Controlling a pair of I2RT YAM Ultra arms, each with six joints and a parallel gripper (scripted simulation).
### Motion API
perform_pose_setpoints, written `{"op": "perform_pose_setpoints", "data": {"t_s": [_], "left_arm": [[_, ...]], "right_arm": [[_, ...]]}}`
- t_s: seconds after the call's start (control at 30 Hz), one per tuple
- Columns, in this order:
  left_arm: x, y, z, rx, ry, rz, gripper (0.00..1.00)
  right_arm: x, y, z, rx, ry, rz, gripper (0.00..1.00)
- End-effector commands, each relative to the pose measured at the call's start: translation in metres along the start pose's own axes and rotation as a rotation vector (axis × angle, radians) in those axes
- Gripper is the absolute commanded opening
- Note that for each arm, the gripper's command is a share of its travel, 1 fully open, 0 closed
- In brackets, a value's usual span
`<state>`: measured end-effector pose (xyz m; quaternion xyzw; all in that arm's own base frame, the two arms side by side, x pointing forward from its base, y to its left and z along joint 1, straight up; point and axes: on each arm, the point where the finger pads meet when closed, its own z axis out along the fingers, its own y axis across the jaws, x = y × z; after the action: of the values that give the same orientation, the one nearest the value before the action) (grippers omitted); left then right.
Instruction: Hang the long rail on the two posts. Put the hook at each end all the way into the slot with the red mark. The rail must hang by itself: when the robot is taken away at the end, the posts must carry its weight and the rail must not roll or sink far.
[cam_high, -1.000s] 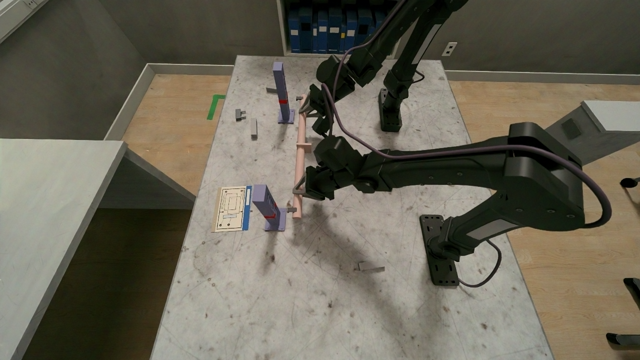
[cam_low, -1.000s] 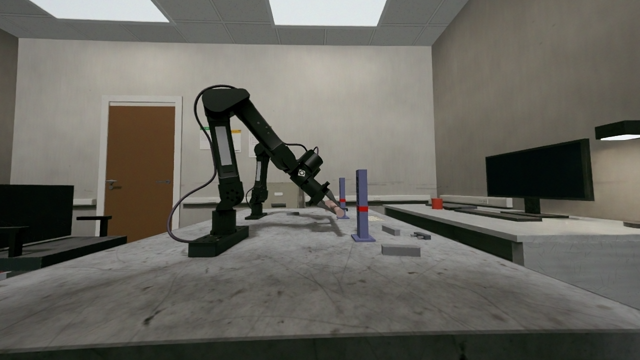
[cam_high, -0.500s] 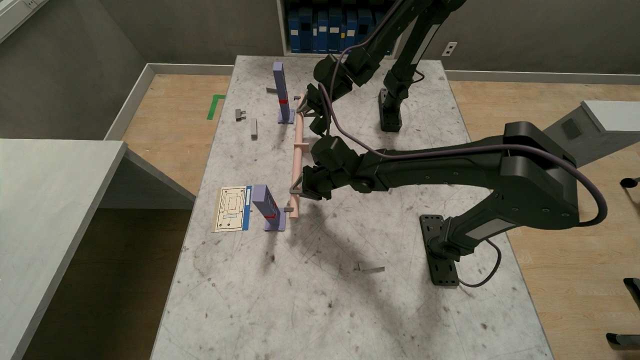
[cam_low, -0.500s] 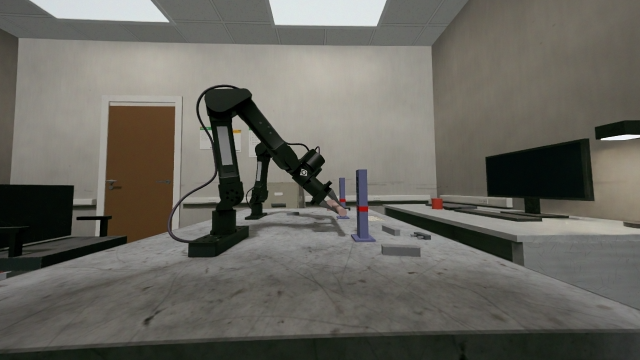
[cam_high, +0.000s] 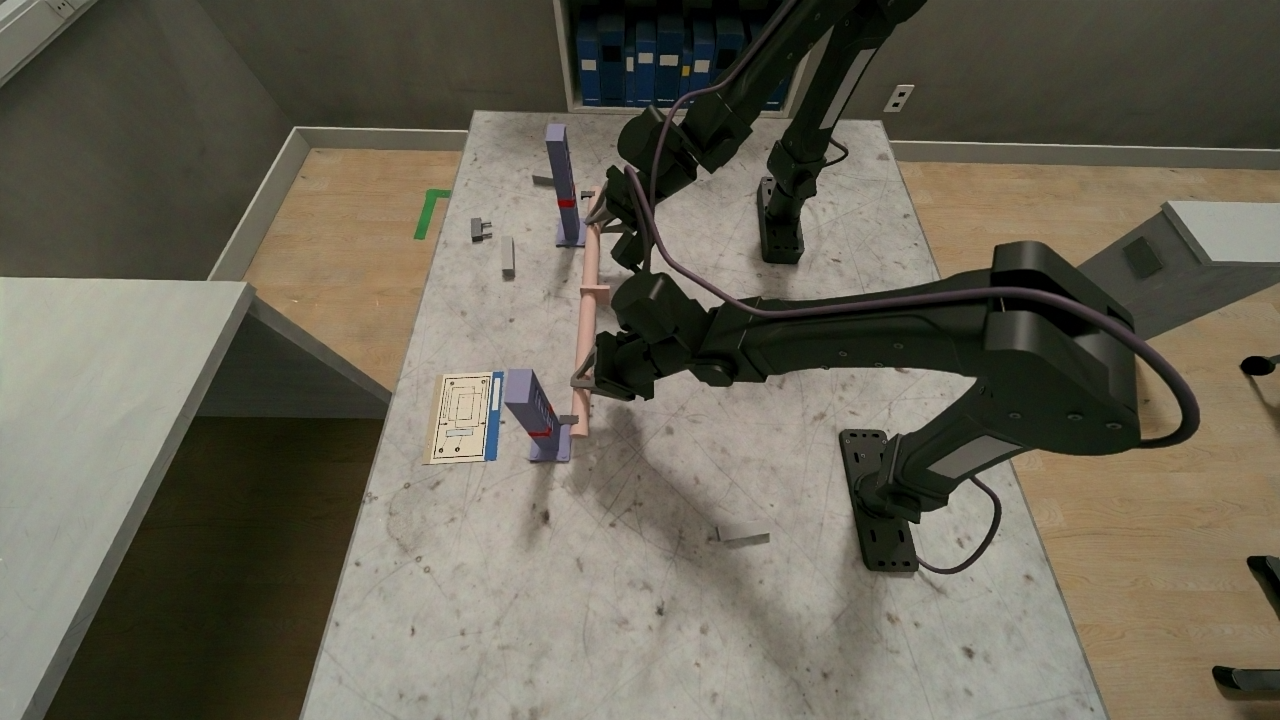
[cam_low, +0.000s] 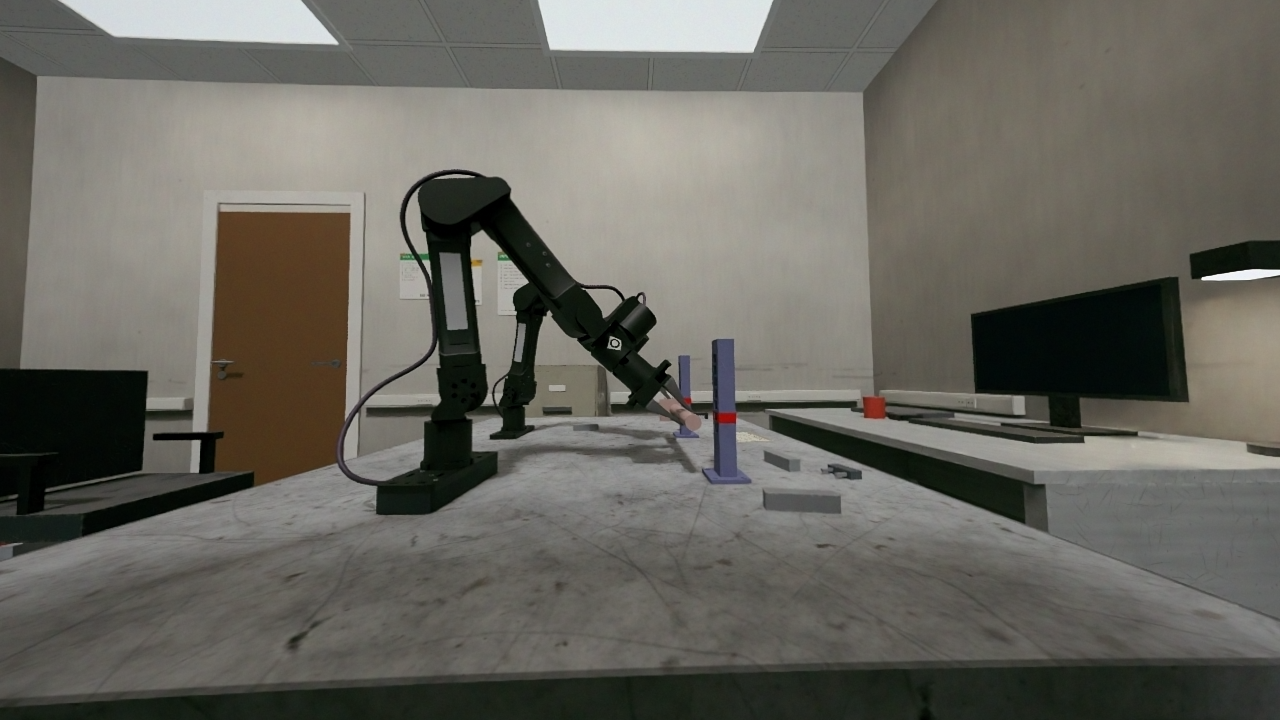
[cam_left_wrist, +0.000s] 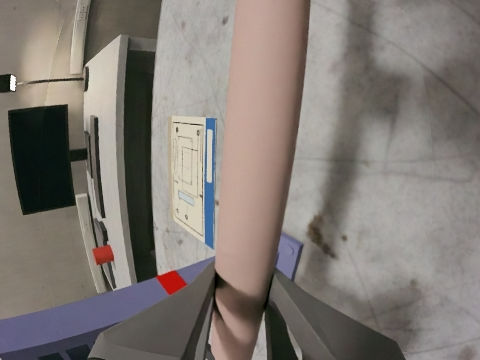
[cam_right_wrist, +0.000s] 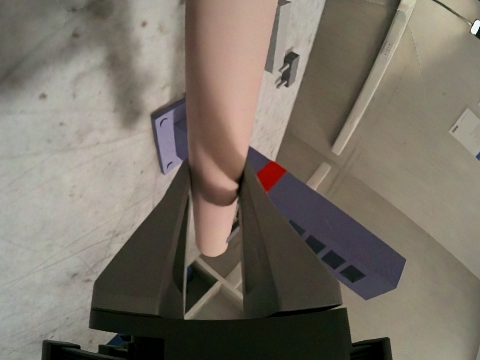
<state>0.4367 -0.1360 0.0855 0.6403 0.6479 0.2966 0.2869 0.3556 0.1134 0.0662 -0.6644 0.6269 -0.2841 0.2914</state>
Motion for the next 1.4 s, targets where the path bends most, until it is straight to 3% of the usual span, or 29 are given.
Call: {"op": "perform_pose_setpoints", "data": {"t_s": [0.0, 1.37], "left_arm": [[-0.001, 0.031, -0.004, -0.073, -0.009, -0.019, 0.19], [-0.001, 0.050, 0.015, -0.074, -0.006, -0.019, 0.19]], "right_arm": [[-0.002, -0.033, -0.001, 0.081, -0.004, 0.021, 0.19], [-0.002, -0.052, 0.019, 0.082, -0.007, 0.021, 0.19]]}}
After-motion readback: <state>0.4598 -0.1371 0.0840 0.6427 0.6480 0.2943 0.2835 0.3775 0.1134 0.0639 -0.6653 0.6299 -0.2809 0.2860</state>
